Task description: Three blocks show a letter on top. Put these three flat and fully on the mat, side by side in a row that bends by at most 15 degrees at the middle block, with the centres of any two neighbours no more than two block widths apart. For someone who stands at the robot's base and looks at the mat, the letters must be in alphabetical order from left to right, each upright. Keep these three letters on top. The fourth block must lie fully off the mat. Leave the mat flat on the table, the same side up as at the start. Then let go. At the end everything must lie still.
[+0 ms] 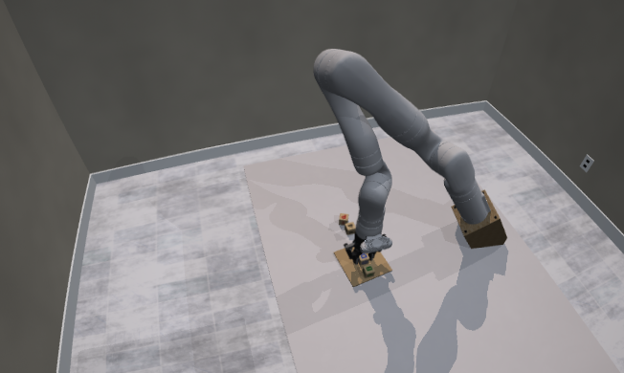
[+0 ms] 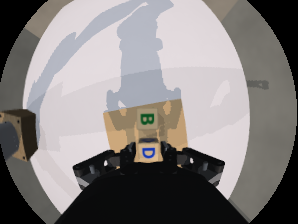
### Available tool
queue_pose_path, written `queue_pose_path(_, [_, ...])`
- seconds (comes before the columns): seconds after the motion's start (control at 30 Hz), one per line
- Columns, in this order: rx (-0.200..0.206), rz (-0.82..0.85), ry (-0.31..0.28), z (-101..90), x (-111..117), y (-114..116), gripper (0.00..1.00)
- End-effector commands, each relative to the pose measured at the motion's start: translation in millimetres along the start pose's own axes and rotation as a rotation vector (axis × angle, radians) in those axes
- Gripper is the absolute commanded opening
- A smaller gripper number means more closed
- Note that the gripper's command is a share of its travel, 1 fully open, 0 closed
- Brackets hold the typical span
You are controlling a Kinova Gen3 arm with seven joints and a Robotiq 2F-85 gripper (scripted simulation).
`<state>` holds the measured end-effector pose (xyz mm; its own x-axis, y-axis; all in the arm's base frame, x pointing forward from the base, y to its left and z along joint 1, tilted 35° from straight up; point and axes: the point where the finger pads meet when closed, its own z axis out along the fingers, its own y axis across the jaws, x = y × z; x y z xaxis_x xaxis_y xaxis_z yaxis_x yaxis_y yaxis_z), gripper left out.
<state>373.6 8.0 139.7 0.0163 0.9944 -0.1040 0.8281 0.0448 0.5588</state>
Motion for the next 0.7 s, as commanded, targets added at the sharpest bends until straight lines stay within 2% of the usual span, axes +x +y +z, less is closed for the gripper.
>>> queue_pose_path(0.0, [-0.002, 0.0, 0.001, -0.6, 0, 1, 0.46])
queue_pose_path(0.67, [-0.002, 0.0, 0.001, -12.1, 0, 1, 0.46])
